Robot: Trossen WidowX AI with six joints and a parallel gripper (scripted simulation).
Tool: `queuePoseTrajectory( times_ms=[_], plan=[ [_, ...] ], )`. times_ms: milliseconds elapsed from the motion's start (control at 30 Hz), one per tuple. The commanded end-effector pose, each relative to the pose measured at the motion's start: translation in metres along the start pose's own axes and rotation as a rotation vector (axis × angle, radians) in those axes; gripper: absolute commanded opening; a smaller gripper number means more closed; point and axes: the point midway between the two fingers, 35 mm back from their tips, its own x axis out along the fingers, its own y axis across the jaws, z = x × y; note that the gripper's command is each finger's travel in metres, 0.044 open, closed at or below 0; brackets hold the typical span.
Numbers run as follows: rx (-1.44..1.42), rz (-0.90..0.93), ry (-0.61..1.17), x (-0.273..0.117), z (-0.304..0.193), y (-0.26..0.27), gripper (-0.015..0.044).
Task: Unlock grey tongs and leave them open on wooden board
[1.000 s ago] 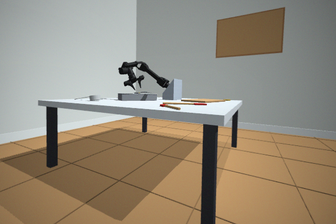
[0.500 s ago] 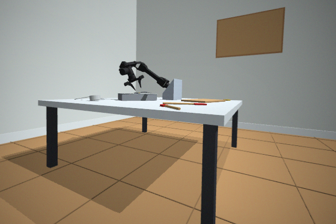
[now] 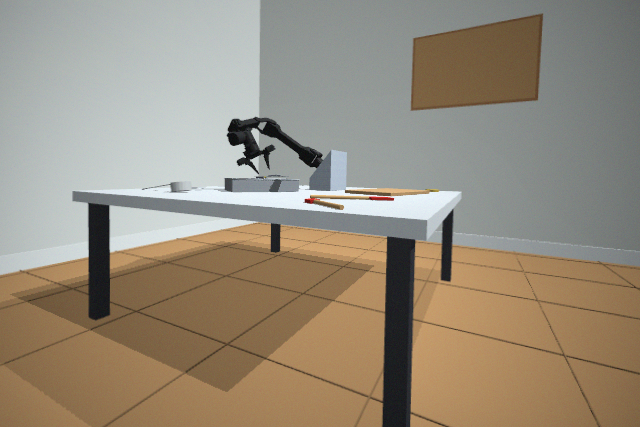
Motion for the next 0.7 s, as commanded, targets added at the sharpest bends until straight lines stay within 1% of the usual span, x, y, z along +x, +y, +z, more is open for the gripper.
queuePoseTrajectory(
  times_ms=[0, 667],
  plan=[
    [-0.008, -0.005, -0.014, 0.008, 0.001, 0.001, 0.026],
    [-0.033, -0.031, -0.049, 0.041, 0.002, 0.0, 0.026]
  ],
)
